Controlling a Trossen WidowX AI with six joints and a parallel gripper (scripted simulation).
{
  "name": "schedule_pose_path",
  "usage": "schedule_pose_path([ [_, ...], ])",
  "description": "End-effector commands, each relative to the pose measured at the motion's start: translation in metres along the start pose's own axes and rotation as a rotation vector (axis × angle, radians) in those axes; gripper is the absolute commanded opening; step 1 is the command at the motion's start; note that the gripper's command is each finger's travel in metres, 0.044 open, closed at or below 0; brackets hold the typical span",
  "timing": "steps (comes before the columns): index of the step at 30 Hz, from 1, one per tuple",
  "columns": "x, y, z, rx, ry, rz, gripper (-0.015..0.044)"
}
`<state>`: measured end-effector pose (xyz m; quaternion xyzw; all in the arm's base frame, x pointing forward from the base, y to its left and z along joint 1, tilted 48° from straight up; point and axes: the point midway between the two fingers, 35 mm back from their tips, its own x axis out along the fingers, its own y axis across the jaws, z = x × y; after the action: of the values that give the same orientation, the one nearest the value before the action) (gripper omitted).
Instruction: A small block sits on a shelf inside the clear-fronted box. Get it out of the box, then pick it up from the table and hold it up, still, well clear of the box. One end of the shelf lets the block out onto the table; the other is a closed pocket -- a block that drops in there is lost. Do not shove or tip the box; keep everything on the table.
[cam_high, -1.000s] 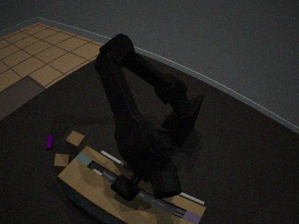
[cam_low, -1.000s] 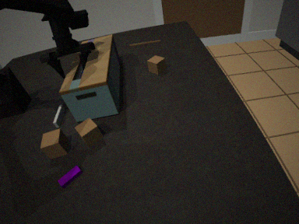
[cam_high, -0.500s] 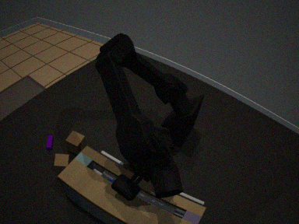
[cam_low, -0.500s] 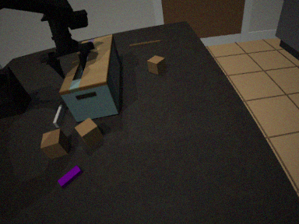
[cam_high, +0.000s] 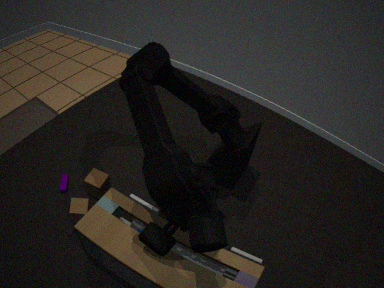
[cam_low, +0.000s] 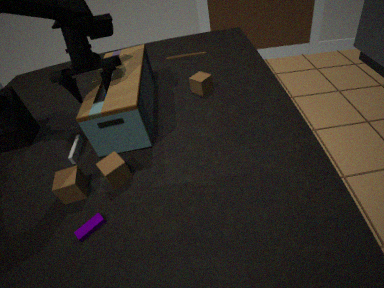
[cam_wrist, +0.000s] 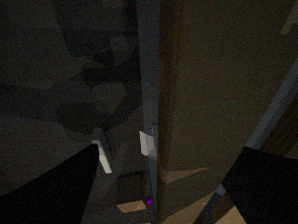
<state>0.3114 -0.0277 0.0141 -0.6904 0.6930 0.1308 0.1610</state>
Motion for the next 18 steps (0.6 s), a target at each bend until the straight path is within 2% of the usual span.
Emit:
schedule_pose_path([
  [1,0.002,0.001,-0.006,-0.003,0.003,-0.003,0.04],
  [18,0.007,0.001,-0.023,-0.003,0.004,-0.003,0.04],
])
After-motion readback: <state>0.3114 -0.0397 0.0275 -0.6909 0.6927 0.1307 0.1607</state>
